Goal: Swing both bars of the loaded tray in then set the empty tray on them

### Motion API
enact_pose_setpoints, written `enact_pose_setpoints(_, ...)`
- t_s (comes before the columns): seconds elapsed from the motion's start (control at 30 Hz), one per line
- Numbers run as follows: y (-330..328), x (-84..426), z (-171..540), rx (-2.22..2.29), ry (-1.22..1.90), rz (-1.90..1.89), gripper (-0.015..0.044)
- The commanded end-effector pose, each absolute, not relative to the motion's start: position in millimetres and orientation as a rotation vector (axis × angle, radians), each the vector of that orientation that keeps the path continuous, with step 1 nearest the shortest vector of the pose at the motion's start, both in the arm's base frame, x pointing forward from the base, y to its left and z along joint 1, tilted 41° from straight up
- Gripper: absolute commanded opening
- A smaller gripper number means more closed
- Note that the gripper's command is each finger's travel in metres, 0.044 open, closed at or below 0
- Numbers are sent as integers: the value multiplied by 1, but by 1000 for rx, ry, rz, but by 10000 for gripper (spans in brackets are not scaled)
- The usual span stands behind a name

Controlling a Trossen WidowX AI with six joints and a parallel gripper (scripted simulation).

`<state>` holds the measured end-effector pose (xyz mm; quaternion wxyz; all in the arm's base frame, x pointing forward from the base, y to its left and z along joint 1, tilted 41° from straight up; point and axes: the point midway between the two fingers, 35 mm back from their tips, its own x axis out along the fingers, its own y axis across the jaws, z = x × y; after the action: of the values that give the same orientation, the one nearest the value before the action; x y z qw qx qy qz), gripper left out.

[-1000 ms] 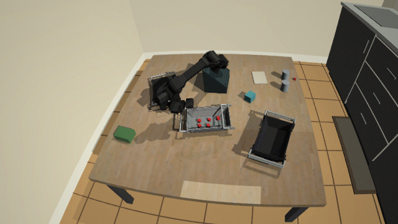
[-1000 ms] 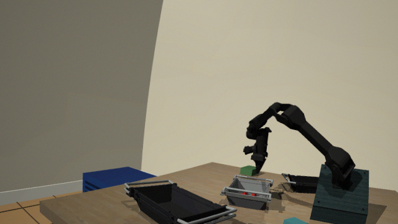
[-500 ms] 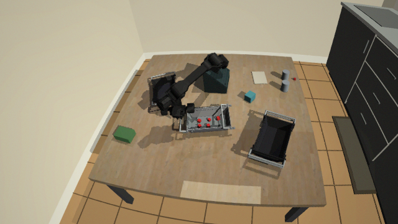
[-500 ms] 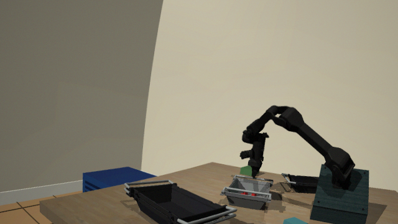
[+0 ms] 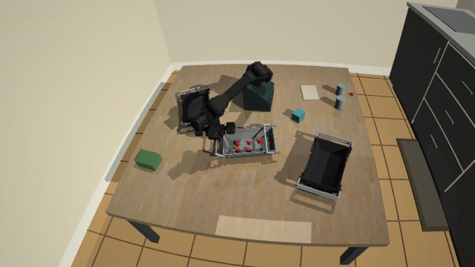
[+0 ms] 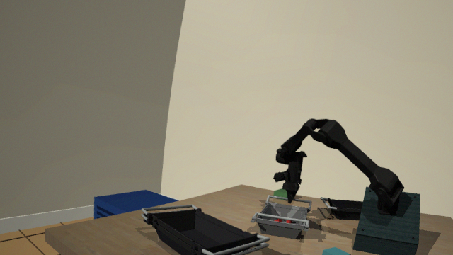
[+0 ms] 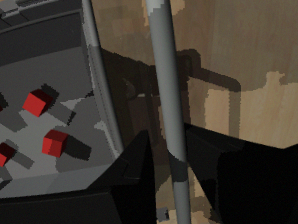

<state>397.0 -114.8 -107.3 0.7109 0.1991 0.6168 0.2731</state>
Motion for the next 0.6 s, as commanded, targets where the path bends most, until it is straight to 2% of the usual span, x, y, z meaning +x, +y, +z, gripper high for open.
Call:
enact_pose_setpoints(0.0,-106,396,-96,439,1364,624,87)
enact_pose_setpoints(0.57,-59,390,-76,442,1364,626,87)
